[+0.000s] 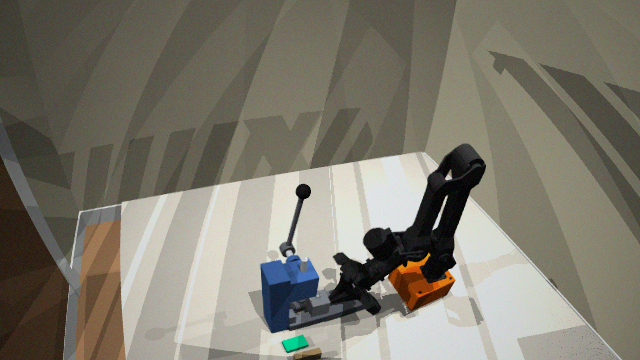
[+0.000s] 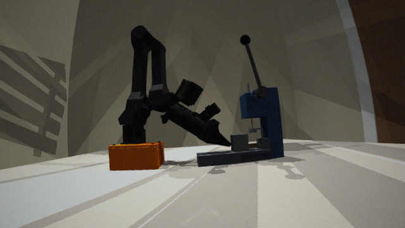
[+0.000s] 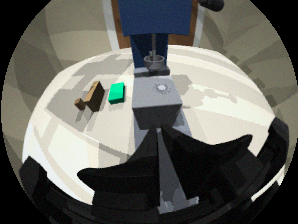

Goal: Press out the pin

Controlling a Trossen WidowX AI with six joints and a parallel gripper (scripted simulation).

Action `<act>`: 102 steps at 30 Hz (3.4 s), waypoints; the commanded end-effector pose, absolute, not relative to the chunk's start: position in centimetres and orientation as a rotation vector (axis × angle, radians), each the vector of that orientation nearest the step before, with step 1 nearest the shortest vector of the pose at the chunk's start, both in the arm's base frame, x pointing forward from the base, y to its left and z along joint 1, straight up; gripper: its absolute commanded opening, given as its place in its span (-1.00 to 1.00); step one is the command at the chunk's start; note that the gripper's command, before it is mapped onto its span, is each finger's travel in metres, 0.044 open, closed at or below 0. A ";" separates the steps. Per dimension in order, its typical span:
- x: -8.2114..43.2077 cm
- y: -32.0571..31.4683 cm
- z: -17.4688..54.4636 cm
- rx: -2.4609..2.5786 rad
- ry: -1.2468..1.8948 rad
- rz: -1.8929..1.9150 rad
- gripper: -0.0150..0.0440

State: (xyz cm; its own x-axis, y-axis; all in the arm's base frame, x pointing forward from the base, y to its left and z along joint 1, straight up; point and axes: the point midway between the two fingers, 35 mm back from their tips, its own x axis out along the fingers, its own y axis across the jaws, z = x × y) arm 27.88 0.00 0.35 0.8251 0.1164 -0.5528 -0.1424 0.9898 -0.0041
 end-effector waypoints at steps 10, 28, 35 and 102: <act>30.0 0.2 0.4 -0.043 0.578 0.133 -0.39; 32.6 0.6 0.4 -0.040 0.535 0.134 -0.39; 32.6 0.8 0.3 -0.042 0.531 0.139 -0.39; 30.2 0.3 0.1 -0.038 0.503 0.134 0.53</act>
State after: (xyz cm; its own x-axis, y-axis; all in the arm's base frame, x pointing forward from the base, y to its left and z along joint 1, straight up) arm 30.27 0.38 0.16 0.8678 0.1223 -0.4817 -0.1422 0.9898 -0.0048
